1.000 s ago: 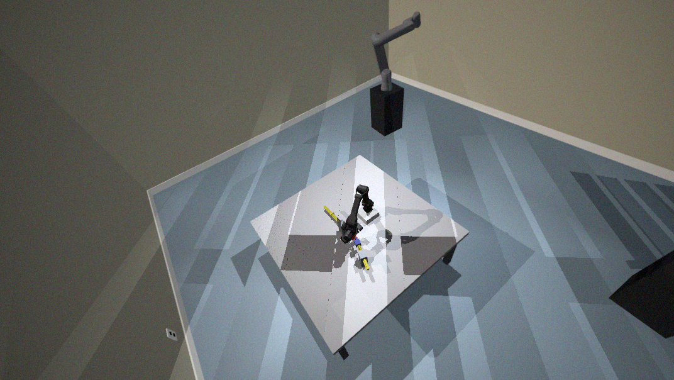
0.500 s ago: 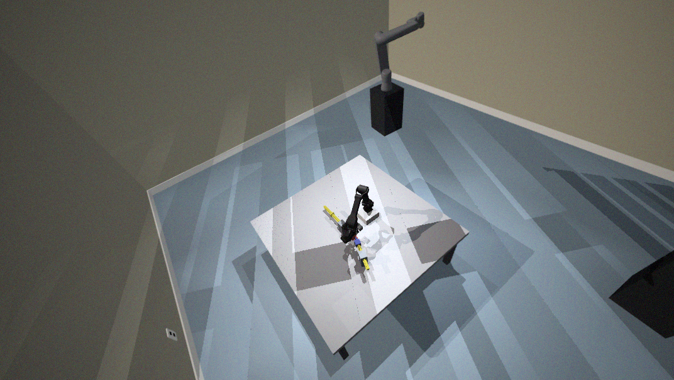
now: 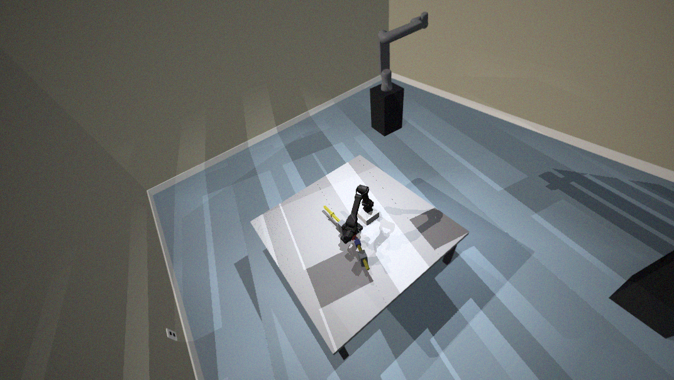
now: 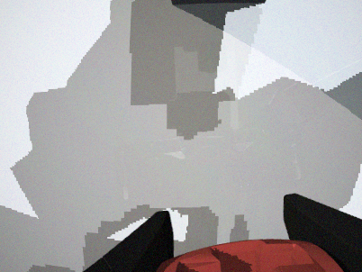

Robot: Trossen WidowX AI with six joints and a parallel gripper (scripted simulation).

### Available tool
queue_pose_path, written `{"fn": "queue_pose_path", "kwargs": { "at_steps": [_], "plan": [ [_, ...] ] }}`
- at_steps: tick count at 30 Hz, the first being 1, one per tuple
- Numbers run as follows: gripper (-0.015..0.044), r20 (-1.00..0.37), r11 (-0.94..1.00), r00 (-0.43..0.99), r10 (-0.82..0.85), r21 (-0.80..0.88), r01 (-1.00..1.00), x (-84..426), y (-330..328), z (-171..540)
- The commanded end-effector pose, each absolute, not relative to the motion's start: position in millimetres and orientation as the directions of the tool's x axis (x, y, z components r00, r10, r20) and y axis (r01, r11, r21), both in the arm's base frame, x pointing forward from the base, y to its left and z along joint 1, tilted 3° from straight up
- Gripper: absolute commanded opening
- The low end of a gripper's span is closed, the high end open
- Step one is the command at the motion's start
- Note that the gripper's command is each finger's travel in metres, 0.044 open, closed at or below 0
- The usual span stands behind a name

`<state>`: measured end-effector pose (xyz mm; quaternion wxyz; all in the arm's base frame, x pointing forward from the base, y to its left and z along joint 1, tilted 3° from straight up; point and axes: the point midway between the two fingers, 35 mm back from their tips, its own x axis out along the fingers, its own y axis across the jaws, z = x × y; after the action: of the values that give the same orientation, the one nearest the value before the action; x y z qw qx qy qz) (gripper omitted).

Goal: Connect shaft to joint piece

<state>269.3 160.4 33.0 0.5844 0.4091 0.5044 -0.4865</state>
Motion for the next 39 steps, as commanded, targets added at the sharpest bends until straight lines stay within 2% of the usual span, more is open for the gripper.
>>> {"fn": "queue_pose_path", "kwargs": {
  "at_steps": [1,10,23,35,39],
  "plan": [
    [0.0199,-0.988,0.192,0.018,-0.156,-0.013,0.981,269,160,33],
    [0.0436,-0.988,0.192,0.018,-0.156,-0.013,0.981,269,160,33],
    [0.044,-0.991,0.191,0.009,-0.136,-0.017,0.982,269,160,34],
    [0.044,-0.967,0.192,-0.061,0.246,-0.014,0.981,271,155,57],
    [0.044,-0.954,0.194,-0.063,0.292,-0.005,0.981,271,154,61]
  ]
}}
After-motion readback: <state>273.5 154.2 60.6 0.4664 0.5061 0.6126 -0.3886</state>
